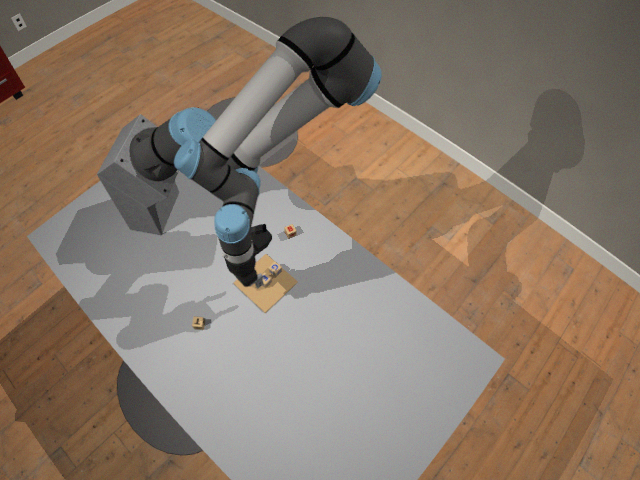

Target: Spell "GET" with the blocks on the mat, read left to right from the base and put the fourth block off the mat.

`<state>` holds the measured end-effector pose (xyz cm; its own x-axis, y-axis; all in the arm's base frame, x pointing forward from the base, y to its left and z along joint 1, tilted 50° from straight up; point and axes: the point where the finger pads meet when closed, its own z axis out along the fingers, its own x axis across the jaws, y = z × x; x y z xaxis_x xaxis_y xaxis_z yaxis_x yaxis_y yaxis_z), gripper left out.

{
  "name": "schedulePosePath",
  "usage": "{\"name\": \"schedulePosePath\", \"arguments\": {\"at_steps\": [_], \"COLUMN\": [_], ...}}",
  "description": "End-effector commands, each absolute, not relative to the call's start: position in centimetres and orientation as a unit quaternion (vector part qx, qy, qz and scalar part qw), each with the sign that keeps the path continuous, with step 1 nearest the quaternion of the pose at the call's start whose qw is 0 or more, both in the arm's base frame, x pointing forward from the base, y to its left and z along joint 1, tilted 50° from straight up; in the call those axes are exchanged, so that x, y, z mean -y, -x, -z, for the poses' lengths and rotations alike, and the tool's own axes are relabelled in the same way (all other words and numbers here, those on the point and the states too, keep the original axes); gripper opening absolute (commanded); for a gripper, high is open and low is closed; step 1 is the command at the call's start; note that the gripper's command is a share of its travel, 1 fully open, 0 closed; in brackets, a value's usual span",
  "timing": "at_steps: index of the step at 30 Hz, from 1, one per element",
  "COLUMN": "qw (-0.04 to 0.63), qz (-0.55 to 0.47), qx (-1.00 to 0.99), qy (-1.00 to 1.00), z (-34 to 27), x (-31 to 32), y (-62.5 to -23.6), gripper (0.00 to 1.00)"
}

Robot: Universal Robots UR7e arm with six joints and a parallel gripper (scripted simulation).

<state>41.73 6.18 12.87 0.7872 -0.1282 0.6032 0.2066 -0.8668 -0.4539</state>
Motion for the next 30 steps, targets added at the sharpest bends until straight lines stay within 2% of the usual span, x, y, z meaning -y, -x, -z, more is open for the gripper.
{"name": "schedulePosePath", "arguments": {"at_steps": [1,30], "qw": [0.273,0.349], "qz": [0.308,0.224], "qx": [-0.034,-0.276], "qy": [0.911,0.867], "z": [-11.7,-4.1], "x": [-3.6,7.7], "y": [-42.8,-44.2], "gripper": [1.00,1.00]}}
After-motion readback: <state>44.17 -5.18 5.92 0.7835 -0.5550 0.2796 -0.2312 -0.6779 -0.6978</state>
